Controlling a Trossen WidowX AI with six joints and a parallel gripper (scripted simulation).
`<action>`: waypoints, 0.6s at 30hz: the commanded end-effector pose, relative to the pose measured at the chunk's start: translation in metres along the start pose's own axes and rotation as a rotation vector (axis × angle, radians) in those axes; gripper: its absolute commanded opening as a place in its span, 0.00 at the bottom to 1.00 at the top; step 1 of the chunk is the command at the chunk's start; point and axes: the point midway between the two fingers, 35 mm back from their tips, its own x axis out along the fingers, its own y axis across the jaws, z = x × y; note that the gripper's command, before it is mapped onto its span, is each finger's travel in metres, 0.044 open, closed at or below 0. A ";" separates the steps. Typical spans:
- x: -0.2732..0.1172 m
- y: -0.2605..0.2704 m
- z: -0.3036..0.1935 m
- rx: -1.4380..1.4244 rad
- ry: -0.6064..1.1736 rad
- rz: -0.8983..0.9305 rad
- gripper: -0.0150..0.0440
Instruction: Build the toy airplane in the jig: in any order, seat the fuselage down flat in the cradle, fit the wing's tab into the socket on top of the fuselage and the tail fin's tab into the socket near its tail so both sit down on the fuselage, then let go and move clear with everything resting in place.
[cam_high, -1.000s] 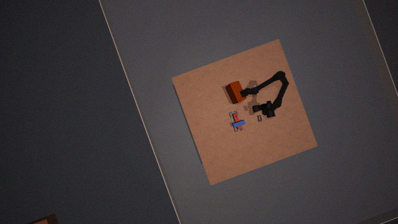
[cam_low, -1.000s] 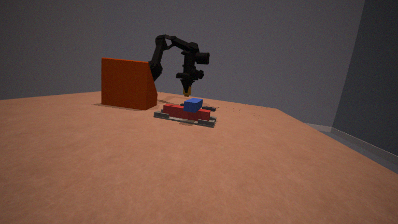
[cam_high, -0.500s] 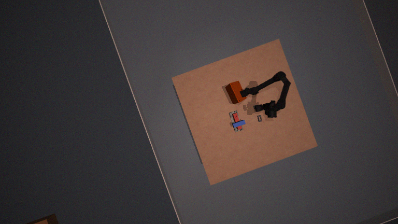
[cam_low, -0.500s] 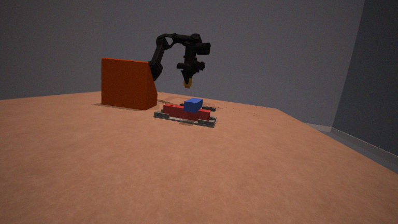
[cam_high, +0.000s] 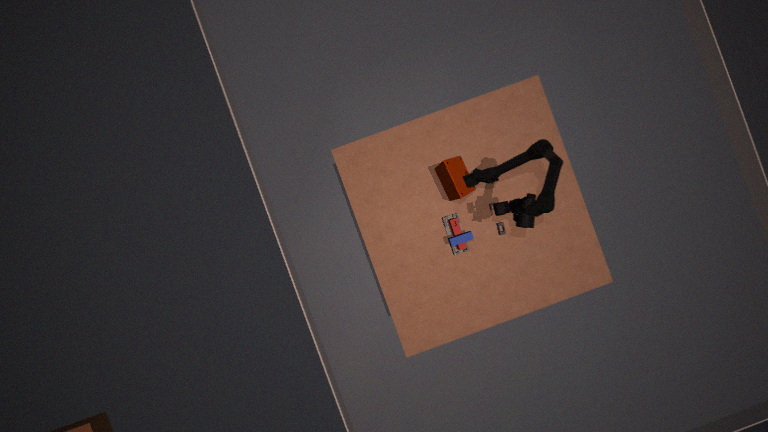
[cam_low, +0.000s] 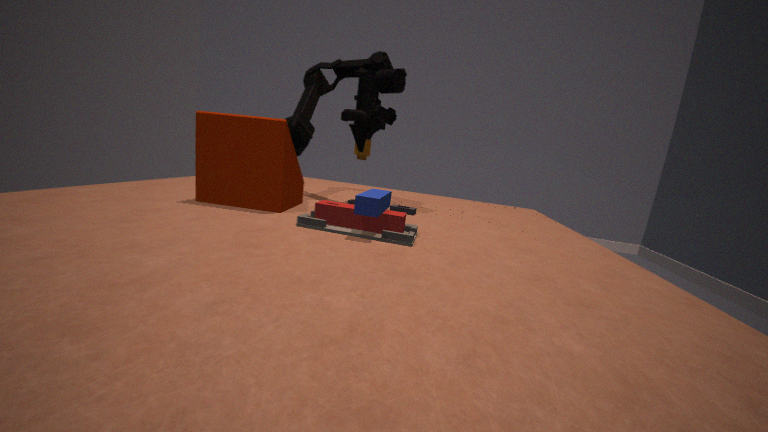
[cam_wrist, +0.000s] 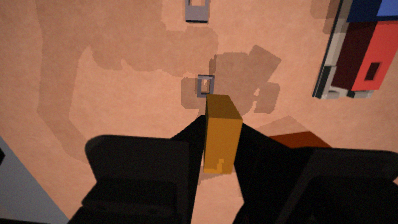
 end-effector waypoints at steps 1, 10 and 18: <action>-0.001 -0.011 0.007 -0.001 0.000 -0.006 0.25; 0.000 -0.036 0.021 -0.009 -0.003 -0.017 0.25; 0.002 -0.060 0.031 -0.019 -0.004 -0.023 0.25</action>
